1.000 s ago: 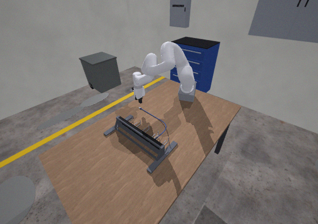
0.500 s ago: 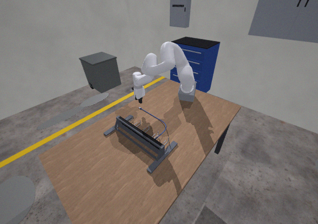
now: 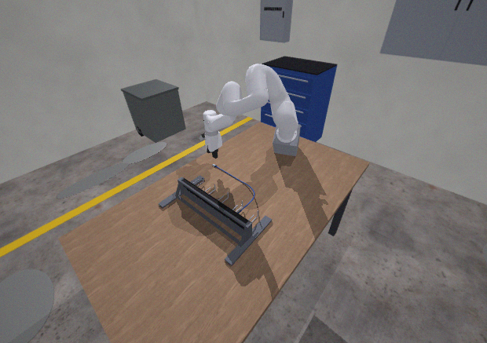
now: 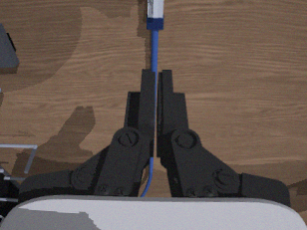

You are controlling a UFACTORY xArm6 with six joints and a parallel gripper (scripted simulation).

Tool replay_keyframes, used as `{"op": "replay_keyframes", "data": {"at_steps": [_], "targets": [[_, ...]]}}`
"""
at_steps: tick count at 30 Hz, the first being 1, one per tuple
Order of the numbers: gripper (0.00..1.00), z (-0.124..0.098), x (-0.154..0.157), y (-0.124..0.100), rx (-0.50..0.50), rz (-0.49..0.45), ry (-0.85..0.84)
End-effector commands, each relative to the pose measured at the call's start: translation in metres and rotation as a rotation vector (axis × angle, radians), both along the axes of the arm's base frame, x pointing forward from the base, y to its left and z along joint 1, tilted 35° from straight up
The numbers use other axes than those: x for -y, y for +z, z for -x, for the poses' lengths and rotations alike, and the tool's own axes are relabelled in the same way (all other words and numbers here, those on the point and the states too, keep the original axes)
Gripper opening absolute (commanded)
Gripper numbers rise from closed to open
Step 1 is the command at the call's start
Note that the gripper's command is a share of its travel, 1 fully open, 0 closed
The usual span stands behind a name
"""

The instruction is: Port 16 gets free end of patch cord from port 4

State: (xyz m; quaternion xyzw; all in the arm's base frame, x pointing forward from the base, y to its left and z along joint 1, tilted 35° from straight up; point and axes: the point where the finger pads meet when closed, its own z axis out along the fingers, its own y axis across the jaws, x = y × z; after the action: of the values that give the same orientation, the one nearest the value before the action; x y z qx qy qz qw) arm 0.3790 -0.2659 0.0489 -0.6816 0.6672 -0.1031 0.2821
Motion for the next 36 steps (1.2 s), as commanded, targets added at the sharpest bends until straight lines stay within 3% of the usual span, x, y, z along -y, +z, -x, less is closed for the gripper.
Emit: {"op": "replay_keyframes", "data": {"at_steps": [1, 14, 15, 36], "targets": [[0.00, -0.0004, 0.0011, 0.0011, 0.002, 0.002, -0.001], [0.00, -0.0008, 0.0045, 0.0002, 0.003, 0.004, 0.002], [0.38, -0.0007, 0.0042, 0.0000, 0.003, 0.004, 0.002], [0.38, -0.0008, 0.0044, 0.0002, 0.003, 0.004, 0.002]]}}
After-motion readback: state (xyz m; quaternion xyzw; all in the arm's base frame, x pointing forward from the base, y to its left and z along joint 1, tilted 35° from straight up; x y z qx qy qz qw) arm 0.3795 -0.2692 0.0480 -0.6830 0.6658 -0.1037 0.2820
